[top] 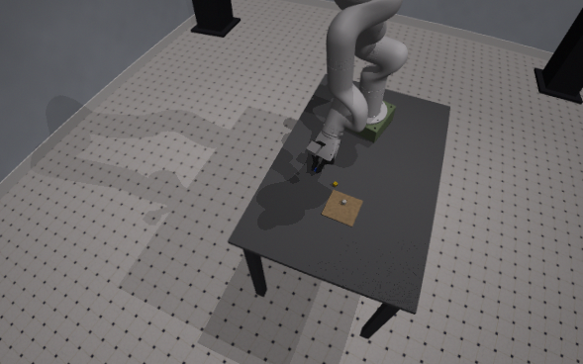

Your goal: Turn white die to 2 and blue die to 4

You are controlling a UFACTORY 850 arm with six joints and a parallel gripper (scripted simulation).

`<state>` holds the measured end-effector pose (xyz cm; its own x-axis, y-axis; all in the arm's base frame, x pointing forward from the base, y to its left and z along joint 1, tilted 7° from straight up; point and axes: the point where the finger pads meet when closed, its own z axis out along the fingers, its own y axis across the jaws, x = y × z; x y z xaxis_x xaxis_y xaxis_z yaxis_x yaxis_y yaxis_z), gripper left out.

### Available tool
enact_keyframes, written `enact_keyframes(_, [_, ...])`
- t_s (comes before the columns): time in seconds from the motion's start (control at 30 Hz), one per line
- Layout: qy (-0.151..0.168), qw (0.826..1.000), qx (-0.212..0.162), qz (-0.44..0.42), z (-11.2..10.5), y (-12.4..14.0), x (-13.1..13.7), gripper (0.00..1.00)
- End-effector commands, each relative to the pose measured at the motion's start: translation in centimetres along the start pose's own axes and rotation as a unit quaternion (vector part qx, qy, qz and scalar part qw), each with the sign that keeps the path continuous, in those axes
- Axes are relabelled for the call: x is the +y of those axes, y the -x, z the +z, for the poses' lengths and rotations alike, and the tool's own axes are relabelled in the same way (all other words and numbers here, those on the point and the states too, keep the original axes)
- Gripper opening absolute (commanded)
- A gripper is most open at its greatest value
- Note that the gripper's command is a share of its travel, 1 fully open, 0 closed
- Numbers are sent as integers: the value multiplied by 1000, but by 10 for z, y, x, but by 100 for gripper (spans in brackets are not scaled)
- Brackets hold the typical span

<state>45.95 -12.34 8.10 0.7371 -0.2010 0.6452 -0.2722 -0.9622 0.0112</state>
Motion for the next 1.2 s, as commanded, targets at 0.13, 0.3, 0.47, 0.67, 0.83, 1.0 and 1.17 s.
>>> enact_keyframes(0.13, [-6, 992, 127, 1, 0, 2, 3, 11])
enact_keyframes(0.3, [-6, 990, 143, 1, -1, 3, 3, 11])
enact_keyframes(0.47, [-6, 989, 146, 1, -1, 3, 3, 11])
enact_keyframes(0.67, [-6, 989, 146, 1, 4, 6, 3, 11])
enact_keyframes(0.83, [-6, 989, 146, 1, 12, 11, 3, 11])
enact_keyframes(1.0, [-6, 989, 146, 1, 24, 19, 2, 11])
enact_keyframes(1.17, [-6, 989, 146, 1, 41, 30, 2, 11])
